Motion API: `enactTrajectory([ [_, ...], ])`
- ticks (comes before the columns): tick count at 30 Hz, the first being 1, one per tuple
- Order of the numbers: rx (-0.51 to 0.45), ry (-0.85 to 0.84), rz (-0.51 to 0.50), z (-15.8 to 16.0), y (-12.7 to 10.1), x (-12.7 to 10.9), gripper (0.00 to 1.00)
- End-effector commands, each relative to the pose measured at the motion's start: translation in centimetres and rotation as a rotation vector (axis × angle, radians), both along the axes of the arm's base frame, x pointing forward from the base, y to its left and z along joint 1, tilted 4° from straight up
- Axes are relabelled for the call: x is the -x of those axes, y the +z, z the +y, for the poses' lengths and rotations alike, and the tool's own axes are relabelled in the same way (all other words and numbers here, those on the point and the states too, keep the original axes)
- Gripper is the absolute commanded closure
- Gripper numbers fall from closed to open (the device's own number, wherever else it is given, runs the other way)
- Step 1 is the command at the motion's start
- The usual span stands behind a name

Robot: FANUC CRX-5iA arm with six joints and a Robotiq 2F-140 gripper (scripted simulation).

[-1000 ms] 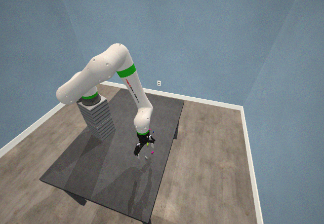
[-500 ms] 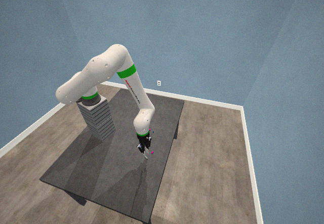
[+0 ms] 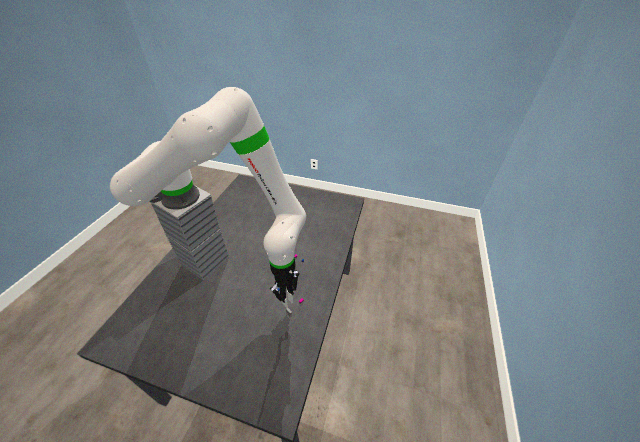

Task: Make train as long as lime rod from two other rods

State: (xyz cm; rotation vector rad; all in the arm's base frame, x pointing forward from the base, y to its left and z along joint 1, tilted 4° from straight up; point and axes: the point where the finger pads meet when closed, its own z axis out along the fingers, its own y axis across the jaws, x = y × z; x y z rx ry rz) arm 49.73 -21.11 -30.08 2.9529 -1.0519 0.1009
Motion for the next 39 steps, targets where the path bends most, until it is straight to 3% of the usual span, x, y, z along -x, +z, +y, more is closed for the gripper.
enactTrajectory([
  [1, 0.0, 0.0, 0.0, 0.0, 0.0, 0.0, 0.85],
  [19, 0.0, 0.0, 0.0, 0.0, -0.4, 0.0, 0.85],
  [39, 0.0, 0.0, 0.0, -0.1, -2.7, -0.2, 0.85],
])
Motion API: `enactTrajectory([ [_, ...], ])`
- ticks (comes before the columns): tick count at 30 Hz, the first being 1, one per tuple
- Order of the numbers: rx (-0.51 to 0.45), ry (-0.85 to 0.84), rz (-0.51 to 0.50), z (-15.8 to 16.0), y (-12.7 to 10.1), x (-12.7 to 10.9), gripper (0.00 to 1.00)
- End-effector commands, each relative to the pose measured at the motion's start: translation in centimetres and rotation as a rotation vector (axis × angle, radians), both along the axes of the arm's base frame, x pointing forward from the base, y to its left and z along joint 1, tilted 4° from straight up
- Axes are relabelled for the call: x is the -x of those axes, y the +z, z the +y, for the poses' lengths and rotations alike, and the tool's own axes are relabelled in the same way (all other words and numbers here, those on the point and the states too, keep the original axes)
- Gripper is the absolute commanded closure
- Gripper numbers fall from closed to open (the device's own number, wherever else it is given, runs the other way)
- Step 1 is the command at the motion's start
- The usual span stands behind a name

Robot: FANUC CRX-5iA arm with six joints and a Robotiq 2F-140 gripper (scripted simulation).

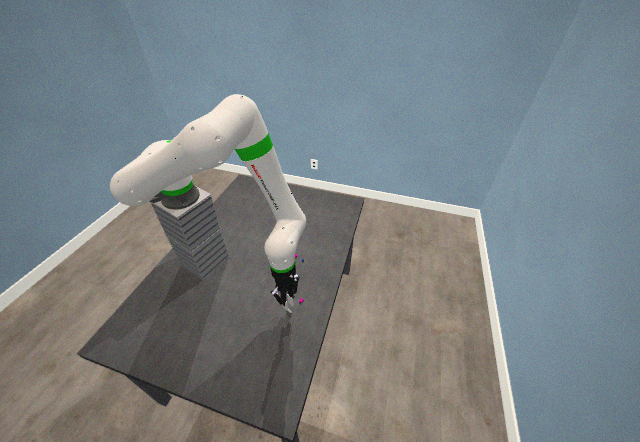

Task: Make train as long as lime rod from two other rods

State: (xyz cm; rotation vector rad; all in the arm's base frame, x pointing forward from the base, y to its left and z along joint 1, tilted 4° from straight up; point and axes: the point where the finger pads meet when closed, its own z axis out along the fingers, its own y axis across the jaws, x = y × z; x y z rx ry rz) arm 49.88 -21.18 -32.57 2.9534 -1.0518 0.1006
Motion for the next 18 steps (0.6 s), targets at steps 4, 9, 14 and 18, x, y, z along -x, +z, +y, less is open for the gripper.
enactTrajectory([
  [4, 0.0, 0.0, 0.0, 0.0, -0.9, -0.1, 0.85],
  [9, 0.0, 0.0, 0.0, -0.1, -1.6, -0.1, 0.85],
  [14, 0.0, 0.0, 0.0, -0.1, -2.0, -0.1, 0.85],
  [18, 0.0, 0.0, 0.0, -0.1, -2.3, -0.2, 0.85],
])
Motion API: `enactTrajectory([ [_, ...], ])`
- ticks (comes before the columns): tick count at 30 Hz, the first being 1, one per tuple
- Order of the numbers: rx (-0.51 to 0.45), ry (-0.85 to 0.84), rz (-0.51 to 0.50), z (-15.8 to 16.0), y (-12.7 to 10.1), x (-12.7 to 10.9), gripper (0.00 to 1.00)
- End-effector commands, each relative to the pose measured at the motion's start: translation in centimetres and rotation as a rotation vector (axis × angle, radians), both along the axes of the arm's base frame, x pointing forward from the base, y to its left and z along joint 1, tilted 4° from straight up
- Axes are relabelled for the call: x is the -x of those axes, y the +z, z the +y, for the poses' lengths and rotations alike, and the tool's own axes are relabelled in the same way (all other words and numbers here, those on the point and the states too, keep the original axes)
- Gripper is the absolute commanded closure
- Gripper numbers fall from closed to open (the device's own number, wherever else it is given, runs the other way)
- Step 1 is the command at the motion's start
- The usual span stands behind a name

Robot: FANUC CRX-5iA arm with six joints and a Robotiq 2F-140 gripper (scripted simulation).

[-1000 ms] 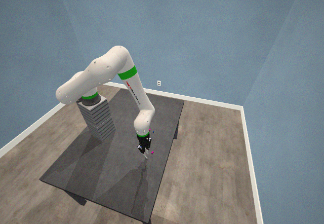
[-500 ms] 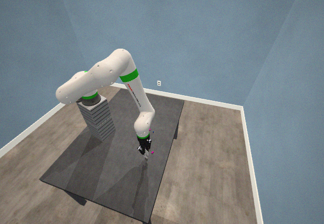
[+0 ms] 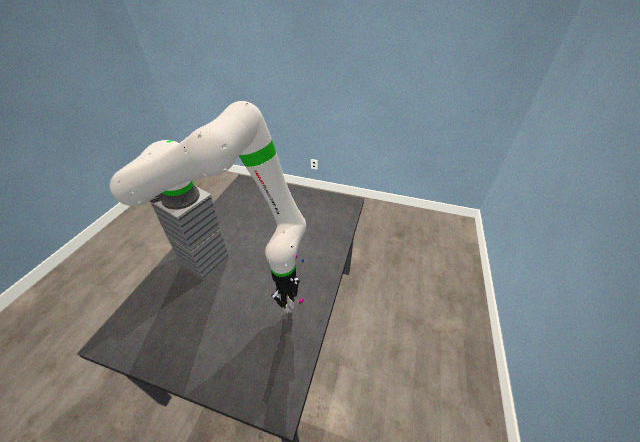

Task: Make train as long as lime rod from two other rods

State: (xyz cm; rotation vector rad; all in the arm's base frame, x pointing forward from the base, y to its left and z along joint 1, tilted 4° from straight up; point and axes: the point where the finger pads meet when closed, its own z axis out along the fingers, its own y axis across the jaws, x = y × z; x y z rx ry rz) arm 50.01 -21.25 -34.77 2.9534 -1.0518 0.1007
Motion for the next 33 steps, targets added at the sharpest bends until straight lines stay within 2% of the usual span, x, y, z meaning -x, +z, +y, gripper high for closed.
enactTrajectory([
  [1, 0.0, 0.0, 0.0, -0.02, -0.19, -0.03, 0.85],
  [33, 0.0, 0.0, 0.0, -0.03, -0.49, -0.04, 0.85],
])
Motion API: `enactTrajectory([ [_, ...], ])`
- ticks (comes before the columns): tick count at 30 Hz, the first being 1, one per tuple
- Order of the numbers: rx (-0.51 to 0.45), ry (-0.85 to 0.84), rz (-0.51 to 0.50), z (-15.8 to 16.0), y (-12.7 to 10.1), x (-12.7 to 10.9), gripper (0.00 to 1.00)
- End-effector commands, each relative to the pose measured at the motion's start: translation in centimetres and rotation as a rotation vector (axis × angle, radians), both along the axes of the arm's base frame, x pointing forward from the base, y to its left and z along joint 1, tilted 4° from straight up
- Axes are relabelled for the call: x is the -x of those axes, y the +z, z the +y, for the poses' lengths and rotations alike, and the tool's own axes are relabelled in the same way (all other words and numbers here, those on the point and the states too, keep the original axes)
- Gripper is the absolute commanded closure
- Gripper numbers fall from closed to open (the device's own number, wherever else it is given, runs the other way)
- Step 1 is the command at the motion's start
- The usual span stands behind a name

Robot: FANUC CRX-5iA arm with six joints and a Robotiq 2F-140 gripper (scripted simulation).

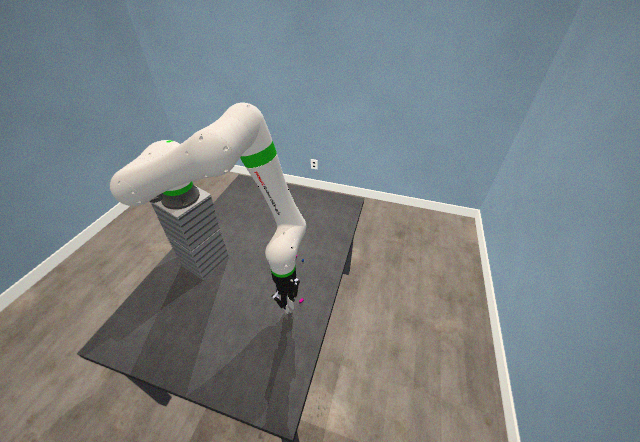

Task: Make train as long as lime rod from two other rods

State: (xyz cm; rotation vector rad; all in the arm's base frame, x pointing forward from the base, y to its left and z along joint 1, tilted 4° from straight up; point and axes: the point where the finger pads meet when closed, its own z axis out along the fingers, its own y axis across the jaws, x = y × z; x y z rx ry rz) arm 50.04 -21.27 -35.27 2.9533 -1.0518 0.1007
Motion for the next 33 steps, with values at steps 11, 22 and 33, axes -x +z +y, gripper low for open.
enactTrajectory([
  [11, 0.0, 0.0, 0.0, -0.01, 0.01, -0.01, 0.85],
  [22, 0.0, 0.0, 0.0, -0.02, -0.09, -0.02, 0.85],
  [33, 0.0, 0.0, 0.0, -0.04, -0.83, -0.06, 0.85],
])
